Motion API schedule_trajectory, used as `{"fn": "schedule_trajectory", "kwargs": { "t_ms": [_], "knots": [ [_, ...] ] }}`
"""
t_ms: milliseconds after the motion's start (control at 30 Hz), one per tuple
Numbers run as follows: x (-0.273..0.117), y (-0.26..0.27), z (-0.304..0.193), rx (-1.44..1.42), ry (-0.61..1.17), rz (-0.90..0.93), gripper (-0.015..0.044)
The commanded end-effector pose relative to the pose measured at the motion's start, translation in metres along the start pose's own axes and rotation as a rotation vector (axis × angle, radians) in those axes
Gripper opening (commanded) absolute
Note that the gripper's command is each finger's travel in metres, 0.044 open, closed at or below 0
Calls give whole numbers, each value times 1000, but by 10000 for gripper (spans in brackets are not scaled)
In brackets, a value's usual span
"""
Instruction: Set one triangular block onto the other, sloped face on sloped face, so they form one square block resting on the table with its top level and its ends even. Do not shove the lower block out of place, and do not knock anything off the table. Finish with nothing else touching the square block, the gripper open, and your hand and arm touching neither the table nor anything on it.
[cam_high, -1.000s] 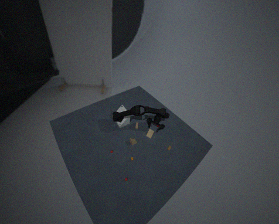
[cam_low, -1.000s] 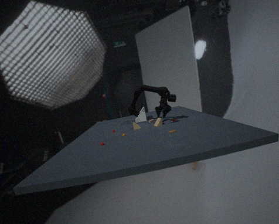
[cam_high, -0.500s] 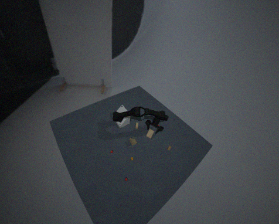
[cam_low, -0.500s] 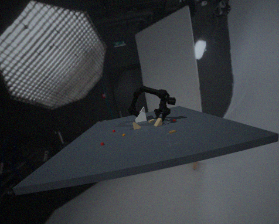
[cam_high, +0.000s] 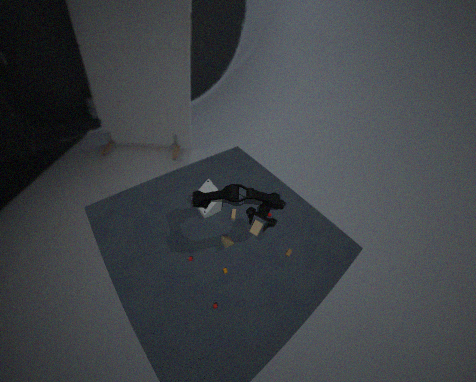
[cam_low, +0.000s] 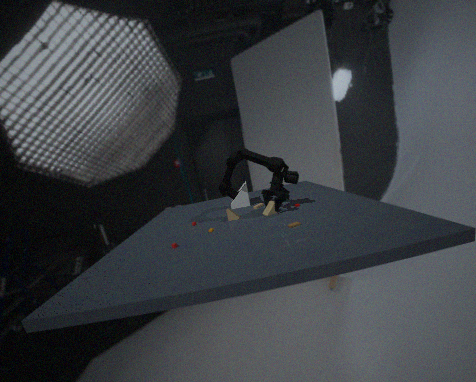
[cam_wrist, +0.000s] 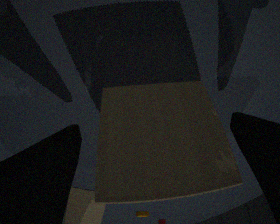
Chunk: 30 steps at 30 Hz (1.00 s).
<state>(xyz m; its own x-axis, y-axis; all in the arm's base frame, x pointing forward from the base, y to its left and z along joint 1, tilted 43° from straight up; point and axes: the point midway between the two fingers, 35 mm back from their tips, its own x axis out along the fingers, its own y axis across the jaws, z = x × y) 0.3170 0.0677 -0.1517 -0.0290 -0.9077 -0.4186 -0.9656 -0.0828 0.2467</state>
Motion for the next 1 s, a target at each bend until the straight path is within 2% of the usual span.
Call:
{"fn": "schedule_trajectory", "kwargs": {
  "t_ms": [0,100,300,600,867,967],
  "knots": [
    [6,1,-2,-7,7,3,440],
    [8,2,-2,-9,8,5,440],
    [8,2,-2,-9,8,5,282],
    [8,2,-2,-9,8,5,222],
    [6,3,-3,-8,7,7,12],
    [6,3,-3,-10,-11,8,0]
  ]
}}
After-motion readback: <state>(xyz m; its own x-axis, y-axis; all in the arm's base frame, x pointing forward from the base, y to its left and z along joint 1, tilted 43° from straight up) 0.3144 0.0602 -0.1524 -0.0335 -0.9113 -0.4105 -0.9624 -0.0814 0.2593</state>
